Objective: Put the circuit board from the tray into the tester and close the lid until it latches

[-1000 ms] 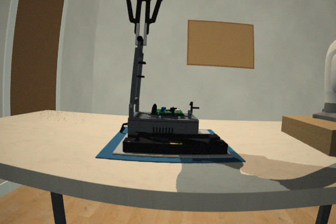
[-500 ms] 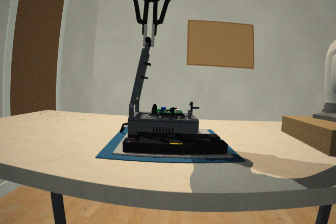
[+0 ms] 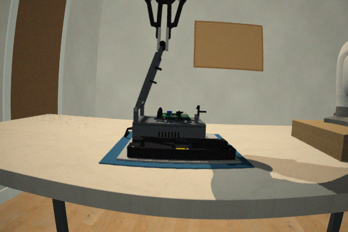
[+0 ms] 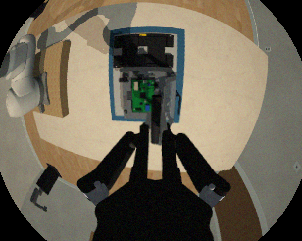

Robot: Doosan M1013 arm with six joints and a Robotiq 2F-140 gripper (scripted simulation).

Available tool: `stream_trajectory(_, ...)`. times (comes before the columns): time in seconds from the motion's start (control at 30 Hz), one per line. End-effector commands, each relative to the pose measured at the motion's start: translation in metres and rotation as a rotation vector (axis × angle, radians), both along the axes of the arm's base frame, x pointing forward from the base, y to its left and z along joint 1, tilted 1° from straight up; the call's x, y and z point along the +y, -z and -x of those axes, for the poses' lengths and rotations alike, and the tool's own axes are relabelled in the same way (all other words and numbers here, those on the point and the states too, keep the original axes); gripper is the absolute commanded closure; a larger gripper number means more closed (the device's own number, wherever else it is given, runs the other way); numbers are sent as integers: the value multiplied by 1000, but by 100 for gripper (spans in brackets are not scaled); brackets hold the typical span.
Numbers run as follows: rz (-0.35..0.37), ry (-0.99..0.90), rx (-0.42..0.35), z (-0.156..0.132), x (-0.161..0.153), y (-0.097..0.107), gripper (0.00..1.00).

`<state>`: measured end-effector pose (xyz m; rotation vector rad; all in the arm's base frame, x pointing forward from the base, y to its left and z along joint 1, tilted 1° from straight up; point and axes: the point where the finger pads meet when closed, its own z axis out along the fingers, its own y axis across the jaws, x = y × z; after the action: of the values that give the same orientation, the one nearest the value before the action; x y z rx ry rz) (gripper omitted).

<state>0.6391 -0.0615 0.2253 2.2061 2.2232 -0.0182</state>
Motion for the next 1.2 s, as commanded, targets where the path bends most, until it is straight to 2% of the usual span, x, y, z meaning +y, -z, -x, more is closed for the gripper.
stream_trajectory(0.0,0,0,1,3,0,1,100)
stream_trajectory(1.17,0,0,1,55,-1,29,100)
